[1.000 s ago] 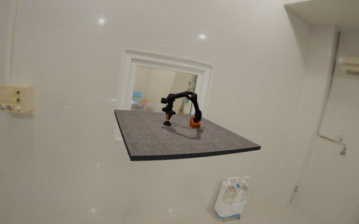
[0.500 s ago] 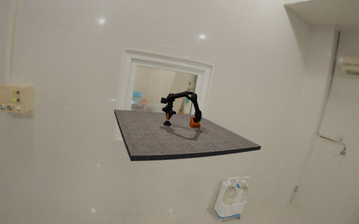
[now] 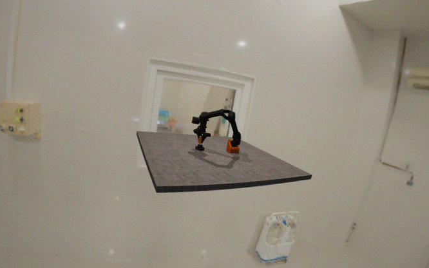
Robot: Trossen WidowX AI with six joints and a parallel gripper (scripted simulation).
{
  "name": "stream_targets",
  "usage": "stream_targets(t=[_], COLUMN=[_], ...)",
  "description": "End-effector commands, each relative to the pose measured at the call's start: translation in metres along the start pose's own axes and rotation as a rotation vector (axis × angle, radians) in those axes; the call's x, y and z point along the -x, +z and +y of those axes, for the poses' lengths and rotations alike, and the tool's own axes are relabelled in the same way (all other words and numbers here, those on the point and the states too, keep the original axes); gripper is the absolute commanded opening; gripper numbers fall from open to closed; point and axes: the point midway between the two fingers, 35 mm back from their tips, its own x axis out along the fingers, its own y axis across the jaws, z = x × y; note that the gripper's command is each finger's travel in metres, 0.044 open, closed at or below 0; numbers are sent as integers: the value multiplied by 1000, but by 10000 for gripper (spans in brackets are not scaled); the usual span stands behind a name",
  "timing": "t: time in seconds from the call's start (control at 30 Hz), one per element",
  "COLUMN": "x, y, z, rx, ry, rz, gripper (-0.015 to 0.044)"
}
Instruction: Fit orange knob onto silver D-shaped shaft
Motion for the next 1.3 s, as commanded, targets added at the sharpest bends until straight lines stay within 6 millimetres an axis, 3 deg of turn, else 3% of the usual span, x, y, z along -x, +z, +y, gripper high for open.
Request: stream_targets(t=[0.0,0.5,0.77,1.27], x=[-1,4,4,2], y=[0,-1,0,1], z=[1,5,4,1], rx=[8,7,217,217], ry=[0,0,0,-1], rz=[-3,-3,-3,-3], gripper=[0,0,0,0])
